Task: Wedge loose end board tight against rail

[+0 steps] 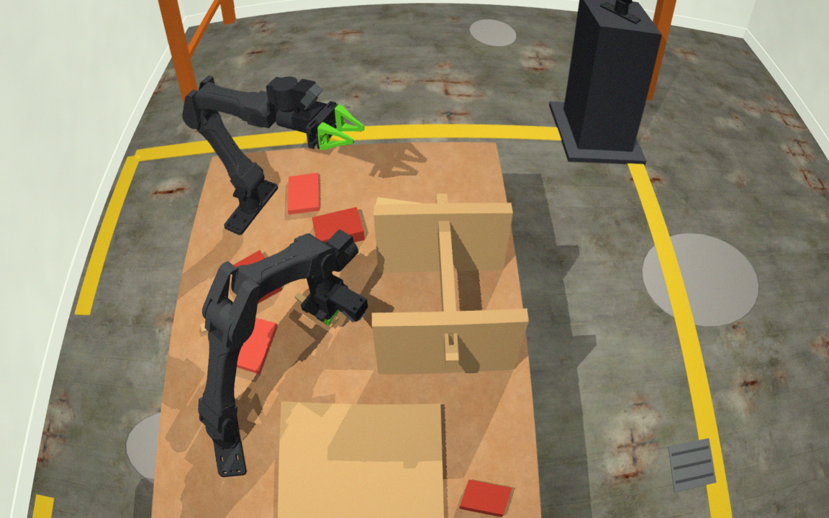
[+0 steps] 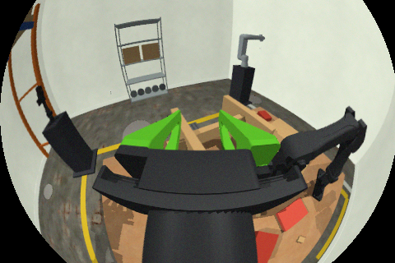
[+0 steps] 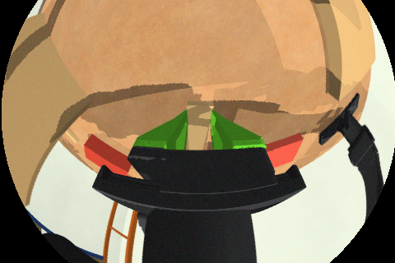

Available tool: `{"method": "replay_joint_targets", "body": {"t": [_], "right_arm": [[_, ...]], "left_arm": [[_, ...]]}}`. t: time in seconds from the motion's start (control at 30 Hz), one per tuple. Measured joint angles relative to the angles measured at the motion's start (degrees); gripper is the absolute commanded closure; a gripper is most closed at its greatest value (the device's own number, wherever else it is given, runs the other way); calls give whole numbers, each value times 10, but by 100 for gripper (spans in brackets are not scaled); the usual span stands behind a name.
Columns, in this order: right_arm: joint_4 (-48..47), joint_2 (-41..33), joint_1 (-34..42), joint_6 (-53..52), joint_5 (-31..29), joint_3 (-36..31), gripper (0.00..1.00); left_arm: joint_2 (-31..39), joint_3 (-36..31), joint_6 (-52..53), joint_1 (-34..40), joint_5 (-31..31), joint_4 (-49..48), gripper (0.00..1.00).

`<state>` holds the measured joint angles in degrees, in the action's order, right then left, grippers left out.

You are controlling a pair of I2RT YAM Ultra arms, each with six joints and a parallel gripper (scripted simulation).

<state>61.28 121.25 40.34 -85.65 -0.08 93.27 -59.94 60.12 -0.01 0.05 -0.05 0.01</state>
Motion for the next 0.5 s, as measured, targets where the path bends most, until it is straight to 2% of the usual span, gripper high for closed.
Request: {"method": "replay_joint_targets", "body": {"t": [0.5], "right_arm": [[45,-10,0,8,0,37,99]], "left_arm": [[0,0,0,0,0,0,54]]}}
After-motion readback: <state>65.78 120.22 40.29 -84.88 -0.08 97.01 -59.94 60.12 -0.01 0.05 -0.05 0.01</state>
